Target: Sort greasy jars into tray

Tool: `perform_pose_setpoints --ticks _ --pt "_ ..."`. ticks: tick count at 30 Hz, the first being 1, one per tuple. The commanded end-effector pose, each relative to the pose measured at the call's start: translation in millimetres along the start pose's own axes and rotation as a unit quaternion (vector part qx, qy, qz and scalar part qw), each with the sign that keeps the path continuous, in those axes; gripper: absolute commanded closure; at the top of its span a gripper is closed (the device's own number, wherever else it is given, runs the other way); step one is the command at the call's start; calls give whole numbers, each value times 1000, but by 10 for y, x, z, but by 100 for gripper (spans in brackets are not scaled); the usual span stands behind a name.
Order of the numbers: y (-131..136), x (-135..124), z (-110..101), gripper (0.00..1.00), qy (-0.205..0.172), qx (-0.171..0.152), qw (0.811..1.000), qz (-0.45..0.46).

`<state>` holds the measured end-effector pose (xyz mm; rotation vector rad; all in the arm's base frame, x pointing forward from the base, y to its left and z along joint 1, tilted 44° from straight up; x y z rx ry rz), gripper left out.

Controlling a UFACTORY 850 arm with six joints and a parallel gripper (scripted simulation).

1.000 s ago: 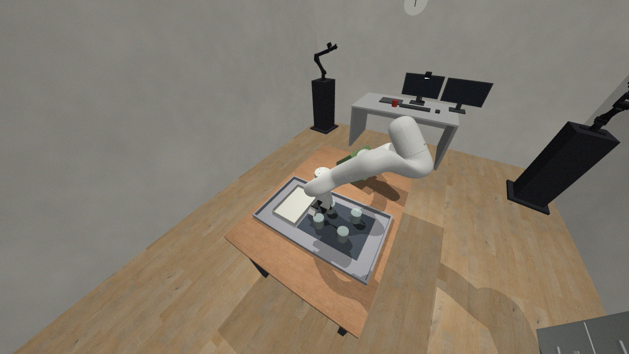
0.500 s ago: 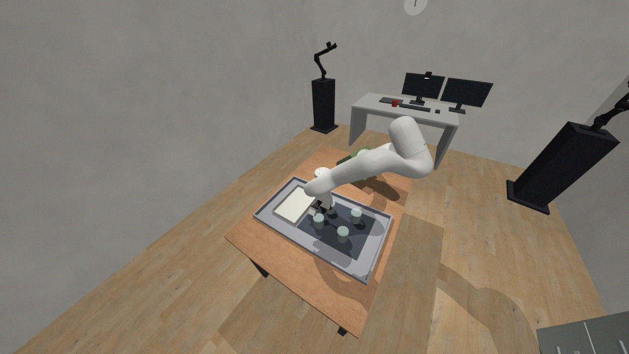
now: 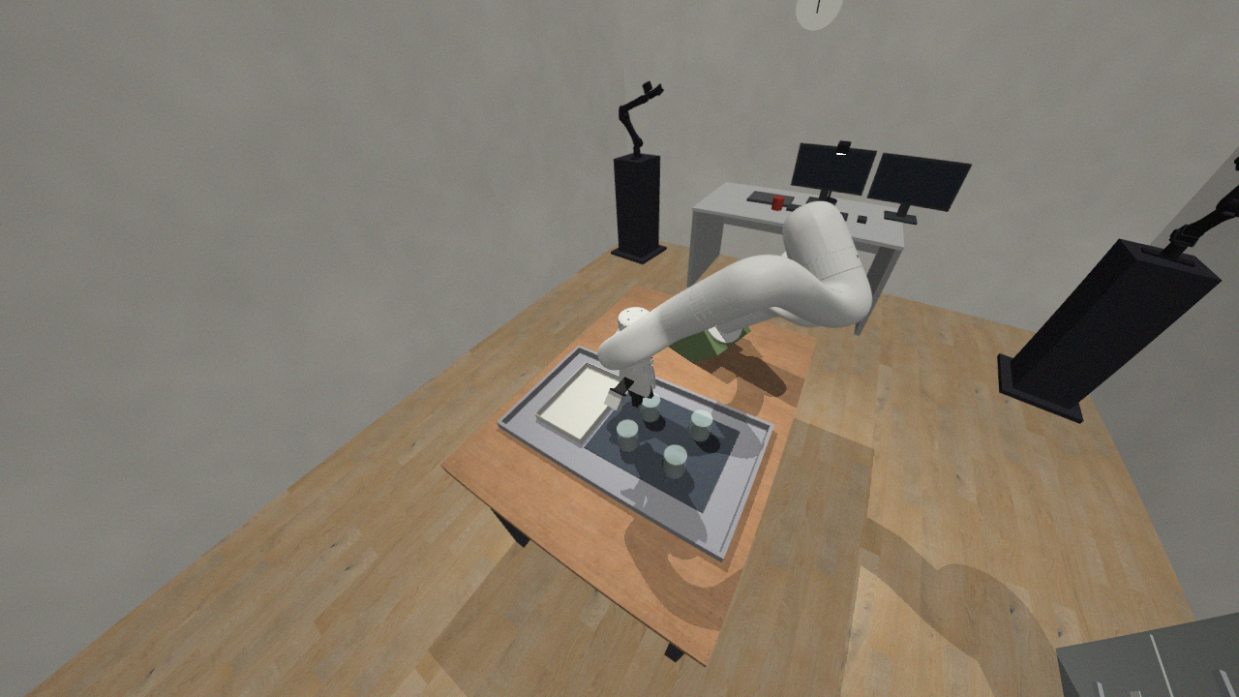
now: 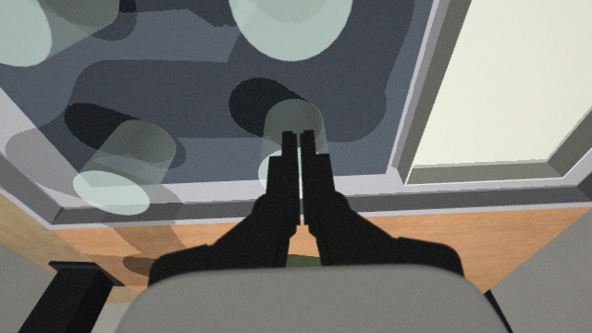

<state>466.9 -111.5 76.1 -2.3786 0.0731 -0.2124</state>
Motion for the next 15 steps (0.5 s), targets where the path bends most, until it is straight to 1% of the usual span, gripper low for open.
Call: perform_pose_setpoints --ticks 1,2,4,15 --pt "-164 -13 -75 100 -1 1 1000 0" --pt "-243 -20 -75 100 -1 1 1000 0" --pt "-243 -20 -75 100 -1 1 1000 0" --pt "-1117 -95 -77 100 -1 1 1000 0"
Point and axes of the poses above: the point where the finger pads meet when closed, its own z axis out along the fingers, its own y axis across the jaws, x = y × z, the point moved 8 cm from there along -z, back along the fingers, and after that the axes turned 7 degrees about z, right-handed, at the moved point
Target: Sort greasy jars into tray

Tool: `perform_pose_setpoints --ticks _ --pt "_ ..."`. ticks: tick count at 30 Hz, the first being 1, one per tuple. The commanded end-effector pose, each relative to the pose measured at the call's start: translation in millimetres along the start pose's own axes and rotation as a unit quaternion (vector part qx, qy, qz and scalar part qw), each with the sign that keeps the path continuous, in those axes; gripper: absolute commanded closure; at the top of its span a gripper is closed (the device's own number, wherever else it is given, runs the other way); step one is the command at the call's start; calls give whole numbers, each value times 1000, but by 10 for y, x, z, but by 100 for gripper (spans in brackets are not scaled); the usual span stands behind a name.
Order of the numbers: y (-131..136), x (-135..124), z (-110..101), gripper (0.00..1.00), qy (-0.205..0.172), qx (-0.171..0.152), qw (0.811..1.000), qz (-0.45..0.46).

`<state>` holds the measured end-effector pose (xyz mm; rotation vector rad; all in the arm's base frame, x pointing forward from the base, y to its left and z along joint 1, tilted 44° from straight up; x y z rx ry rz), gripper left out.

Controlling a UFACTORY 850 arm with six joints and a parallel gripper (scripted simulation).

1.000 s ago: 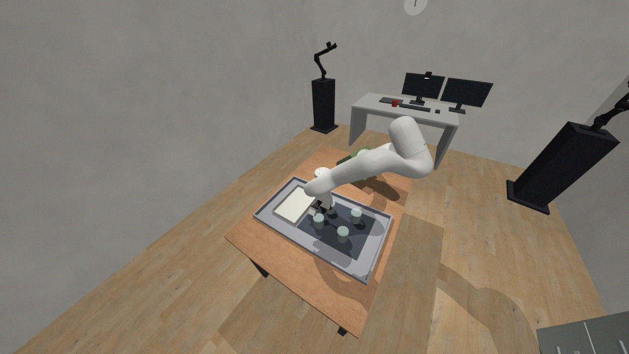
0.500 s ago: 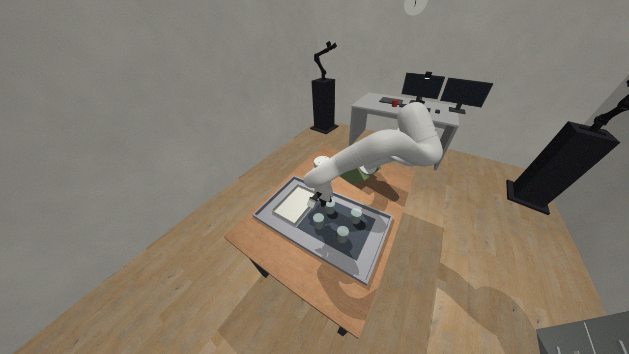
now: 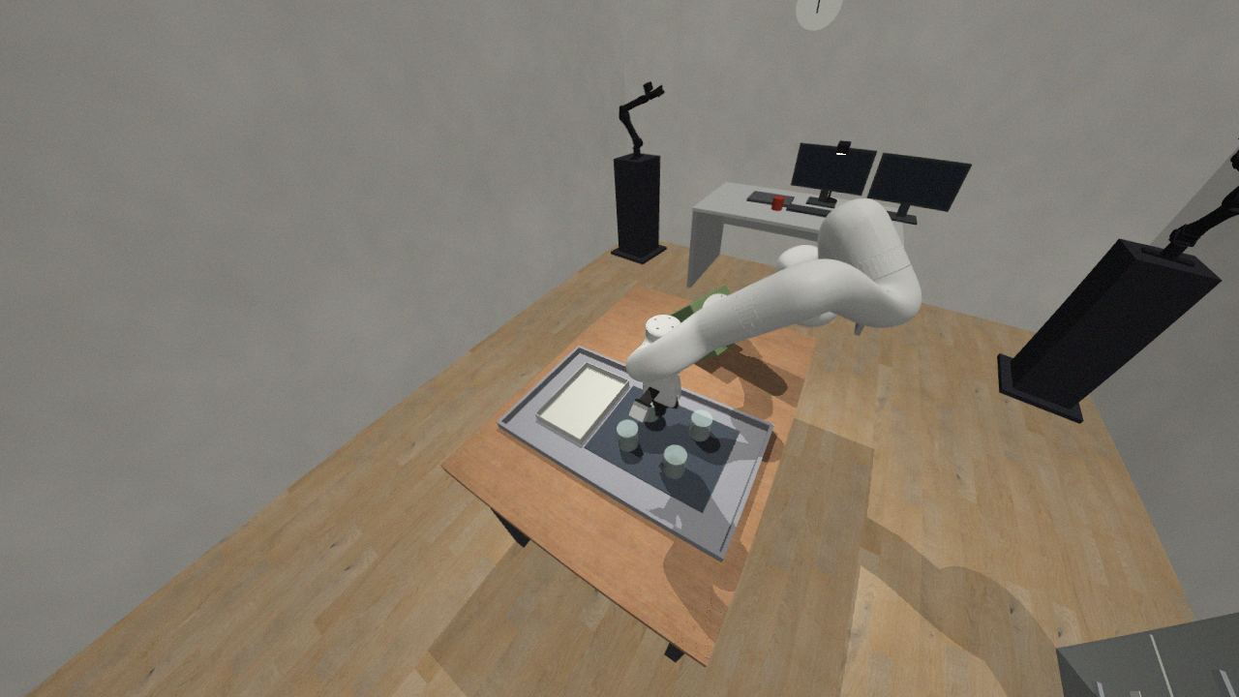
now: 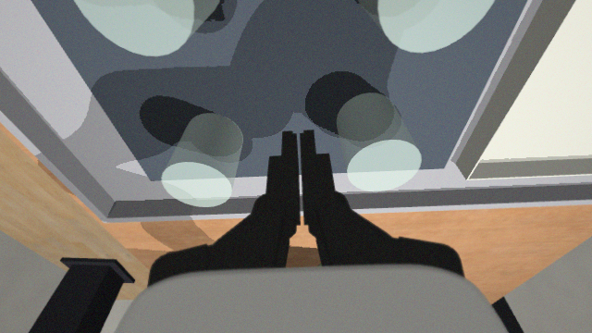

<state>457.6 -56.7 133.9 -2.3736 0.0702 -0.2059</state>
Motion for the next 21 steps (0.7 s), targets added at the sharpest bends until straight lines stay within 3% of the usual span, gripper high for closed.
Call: perform_pose_setpoints --ticks 1,4,11,21 --pt "-400 -24 -15 100 1 -2 1000 0" --pt "-639 -45 -14 100 1 -2 1000 0" --pt "-877 -66 -13 100 1 -2 1000 0" --pt "-875 -64 465 100 1 -2 1000 0"
Point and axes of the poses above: the point where the finger pads meet when closed, its own z axis out along the fingers, its own y axis across the jaws, x = y × z, the point moved 8 cm from there along -z, back along the fingers, and after that the axes turned 7 degrees about z, right-handed, at the moved point
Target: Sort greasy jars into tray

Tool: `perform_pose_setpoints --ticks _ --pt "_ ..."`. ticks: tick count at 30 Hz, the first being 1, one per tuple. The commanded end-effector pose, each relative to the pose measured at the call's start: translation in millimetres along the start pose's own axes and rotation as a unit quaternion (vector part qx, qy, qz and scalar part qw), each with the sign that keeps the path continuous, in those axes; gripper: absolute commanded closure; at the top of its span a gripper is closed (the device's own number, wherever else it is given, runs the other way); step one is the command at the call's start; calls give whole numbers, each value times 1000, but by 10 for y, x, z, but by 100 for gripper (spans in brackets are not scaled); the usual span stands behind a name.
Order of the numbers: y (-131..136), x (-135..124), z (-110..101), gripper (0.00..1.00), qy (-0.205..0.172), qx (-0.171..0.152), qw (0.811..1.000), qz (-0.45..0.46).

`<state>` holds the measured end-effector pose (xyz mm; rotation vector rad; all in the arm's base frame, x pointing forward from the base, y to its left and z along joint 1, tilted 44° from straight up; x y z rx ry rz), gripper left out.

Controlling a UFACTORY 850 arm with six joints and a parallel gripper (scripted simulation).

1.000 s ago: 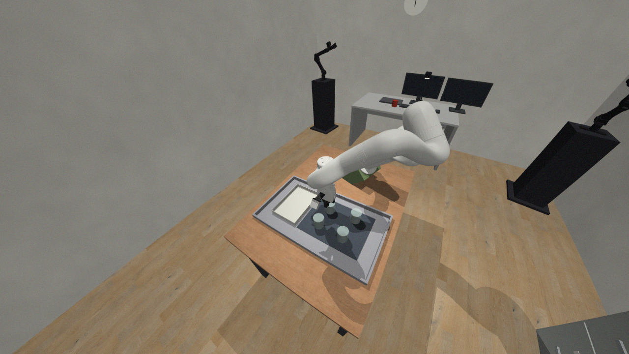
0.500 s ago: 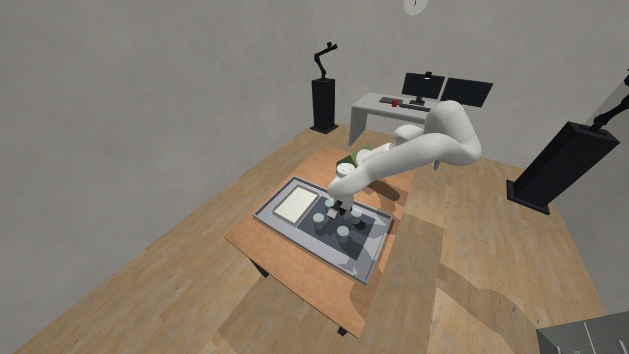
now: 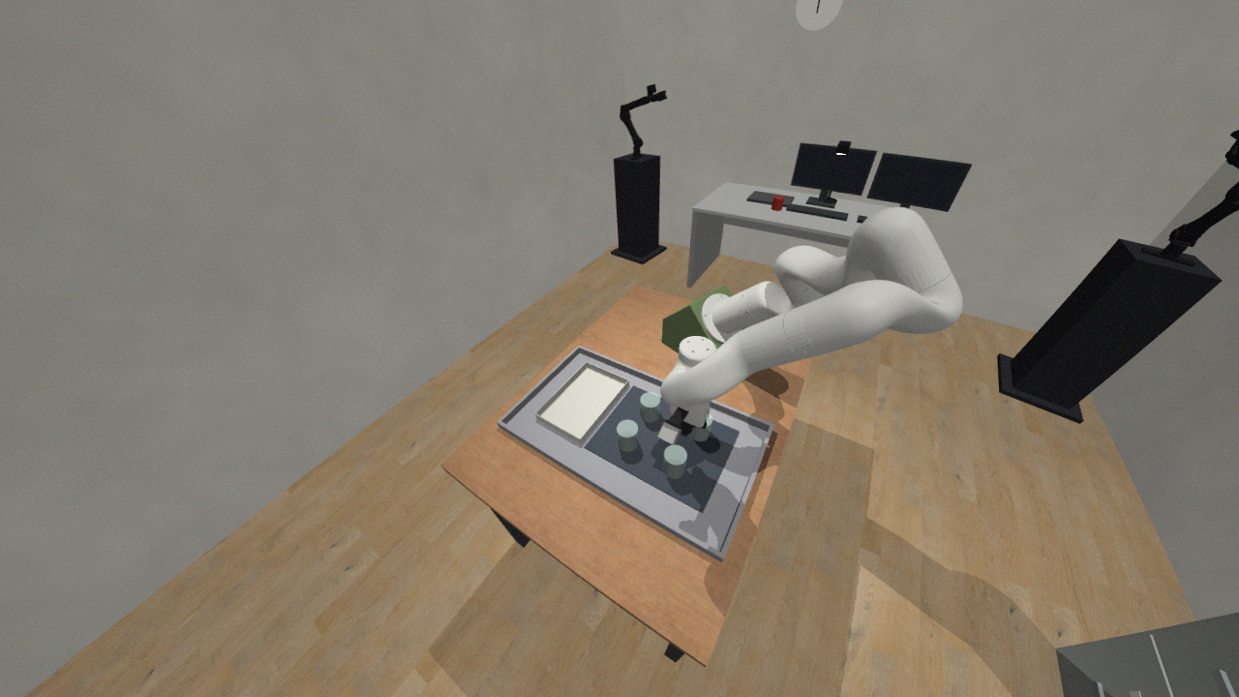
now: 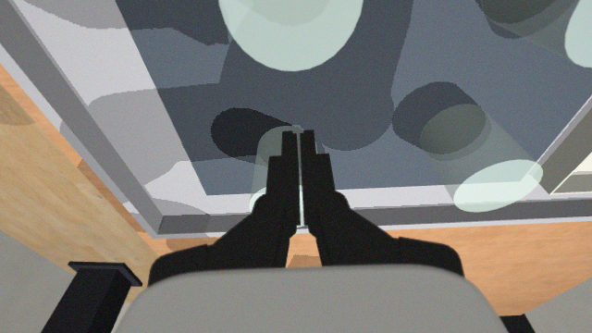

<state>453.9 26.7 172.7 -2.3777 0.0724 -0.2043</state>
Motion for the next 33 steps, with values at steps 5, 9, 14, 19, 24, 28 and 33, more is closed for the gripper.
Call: perform_pose_setpoints --ticks 5,9,14,19,24,28,33 --pt "-3 15 323 100 2 0 1000 -1" --pt "-4 15 467 100 2 0 1000 -1" --pt "-4 15 467 100 2 0 1000 -1" --pt "-4 15 467 100 2 0 1000 -1" --pt "-4 20 467 100 2 0 1000 -1" --pt "-5 26 467 100 2 0 1000 -1" --pt "-6 32 467 100 2 0 1000 -1"
Point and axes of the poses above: the point where the finger pads meet when closed, its own z axis out along the fingers, its own y axis across the jaws, x = y × z, the point moved 8 cm from there along -z, back along the fingers, and after that the axes turned 7 degrees about z, right-handed, at the moved point
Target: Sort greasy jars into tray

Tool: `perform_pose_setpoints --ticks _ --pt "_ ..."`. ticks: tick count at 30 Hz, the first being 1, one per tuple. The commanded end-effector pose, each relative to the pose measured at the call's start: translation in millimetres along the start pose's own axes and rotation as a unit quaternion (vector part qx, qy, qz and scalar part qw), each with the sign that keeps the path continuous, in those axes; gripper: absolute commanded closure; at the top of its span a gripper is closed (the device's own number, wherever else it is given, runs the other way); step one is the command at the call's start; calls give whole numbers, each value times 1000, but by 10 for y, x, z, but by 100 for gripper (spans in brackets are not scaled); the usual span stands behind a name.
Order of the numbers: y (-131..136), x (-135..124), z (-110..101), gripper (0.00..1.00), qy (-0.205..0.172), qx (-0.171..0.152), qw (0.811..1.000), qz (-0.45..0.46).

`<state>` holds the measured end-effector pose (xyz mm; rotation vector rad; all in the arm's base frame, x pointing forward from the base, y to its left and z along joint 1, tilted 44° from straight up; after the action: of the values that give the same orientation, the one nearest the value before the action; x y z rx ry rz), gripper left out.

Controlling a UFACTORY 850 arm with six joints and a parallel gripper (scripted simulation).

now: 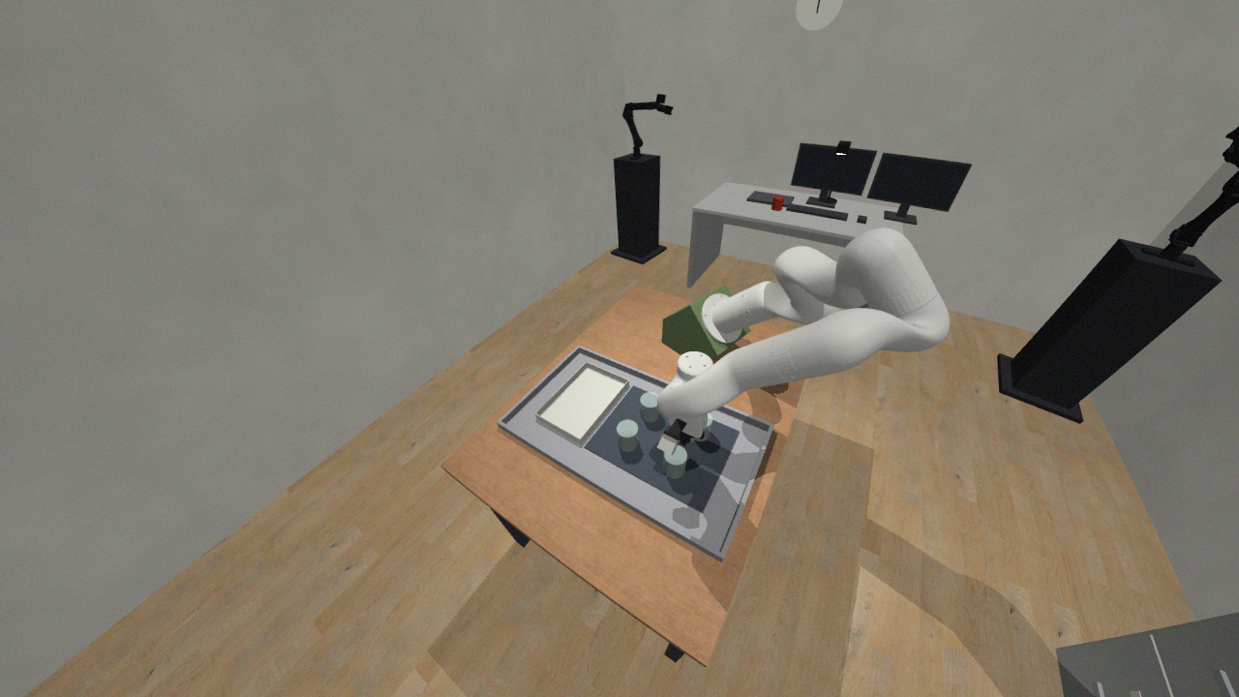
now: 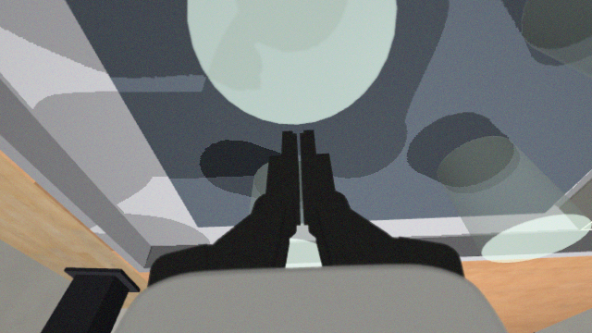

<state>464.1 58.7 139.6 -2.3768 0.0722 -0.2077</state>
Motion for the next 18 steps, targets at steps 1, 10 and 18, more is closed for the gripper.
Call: perform_pose_setpoints --ticks 1,10,18 --pt "-1 11 -4 100 1 0 1000 0" --pt "-2 20 -4 100 1 0 1000 0" --pt "-3 31 -4 100 1 0 1000 0"
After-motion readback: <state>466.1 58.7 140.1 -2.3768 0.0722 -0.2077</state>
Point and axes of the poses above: the point where the finger pads meet when closed, its own z axis out along the fingers, its own y axis across the jaws, x = y × z, the point moved 8 cm from there along -z, back along the fingers, and after that the axes turned 7 degrees about z, right-handed, at the moved point
